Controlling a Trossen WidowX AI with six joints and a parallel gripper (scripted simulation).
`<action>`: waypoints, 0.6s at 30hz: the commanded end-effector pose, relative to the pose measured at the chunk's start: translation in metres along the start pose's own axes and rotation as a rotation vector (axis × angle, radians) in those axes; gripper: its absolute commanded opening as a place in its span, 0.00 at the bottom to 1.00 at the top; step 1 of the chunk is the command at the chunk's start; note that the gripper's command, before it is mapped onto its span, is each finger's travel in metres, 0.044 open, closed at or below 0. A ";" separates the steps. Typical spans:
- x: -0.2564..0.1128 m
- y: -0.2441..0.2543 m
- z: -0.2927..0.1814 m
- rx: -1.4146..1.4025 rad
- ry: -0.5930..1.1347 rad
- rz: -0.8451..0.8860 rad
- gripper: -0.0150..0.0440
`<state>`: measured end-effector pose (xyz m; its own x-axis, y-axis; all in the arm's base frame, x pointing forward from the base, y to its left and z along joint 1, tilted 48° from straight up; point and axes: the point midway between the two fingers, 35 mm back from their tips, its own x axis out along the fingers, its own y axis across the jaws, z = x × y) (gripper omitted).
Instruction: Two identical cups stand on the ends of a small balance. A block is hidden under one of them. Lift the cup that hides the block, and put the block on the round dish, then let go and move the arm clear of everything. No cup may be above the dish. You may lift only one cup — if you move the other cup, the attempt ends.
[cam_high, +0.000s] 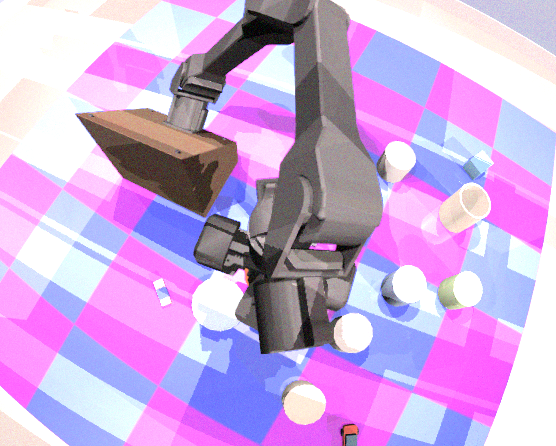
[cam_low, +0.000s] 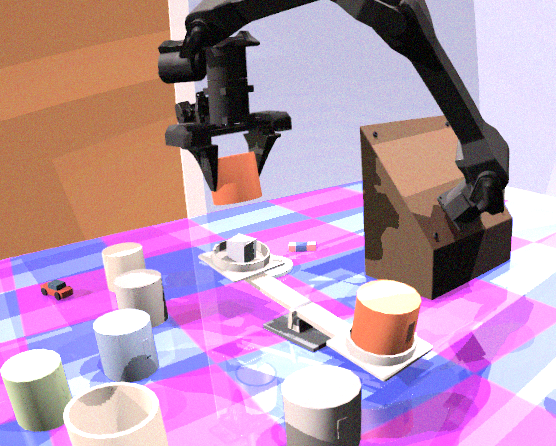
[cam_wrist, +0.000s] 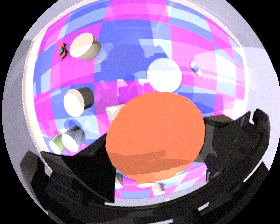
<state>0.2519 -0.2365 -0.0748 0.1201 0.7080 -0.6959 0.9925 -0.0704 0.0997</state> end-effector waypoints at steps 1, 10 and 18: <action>0.010 -0.032 0.021 0.015 0.004 -0.006 0.25; 0.038 -0.107 0.060 0.017 -0.006 -0.011 0.25; 0.072 -0.171 0.076 0.016 0.001 -0.014 0.25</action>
<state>0.1094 -0.2355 -0.1853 0.1121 0.7038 -0.7015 0.9937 -0.0790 0.0796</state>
